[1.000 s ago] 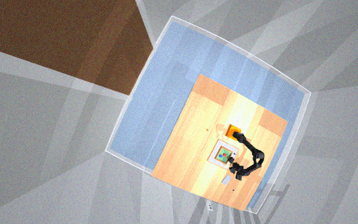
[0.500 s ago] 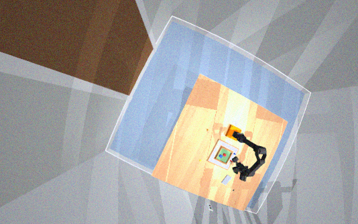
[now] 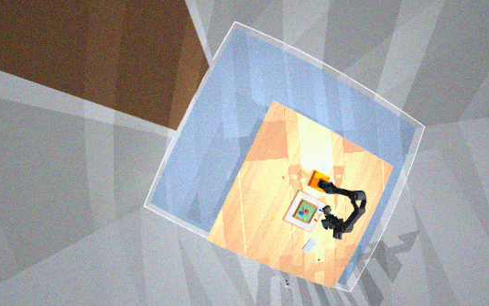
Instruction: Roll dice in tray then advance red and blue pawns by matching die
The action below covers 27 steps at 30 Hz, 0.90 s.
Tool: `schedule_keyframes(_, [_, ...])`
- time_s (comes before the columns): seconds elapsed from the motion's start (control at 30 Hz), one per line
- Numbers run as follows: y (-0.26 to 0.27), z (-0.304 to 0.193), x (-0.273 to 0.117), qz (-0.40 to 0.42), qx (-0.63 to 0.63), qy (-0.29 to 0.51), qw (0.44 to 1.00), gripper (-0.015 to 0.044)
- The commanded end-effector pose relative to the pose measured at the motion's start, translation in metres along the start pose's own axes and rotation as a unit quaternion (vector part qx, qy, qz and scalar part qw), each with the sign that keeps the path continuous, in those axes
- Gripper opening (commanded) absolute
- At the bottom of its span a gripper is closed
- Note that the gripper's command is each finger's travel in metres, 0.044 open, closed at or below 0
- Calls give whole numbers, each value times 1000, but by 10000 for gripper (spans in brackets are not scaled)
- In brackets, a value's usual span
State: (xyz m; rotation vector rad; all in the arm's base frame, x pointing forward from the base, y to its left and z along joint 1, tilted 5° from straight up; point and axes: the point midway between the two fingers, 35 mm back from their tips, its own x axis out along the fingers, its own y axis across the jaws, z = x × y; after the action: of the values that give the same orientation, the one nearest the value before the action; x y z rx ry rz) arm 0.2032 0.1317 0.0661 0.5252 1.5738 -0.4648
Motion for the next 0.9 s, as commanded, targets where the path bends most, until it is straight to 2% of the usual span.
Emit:
schedule_keyframes(0.0, [-3,-2,2,-1,4,2,1000,200])
schedule_keyframes(0.87, [-3,-2,46,-1,4,2,1000,200])
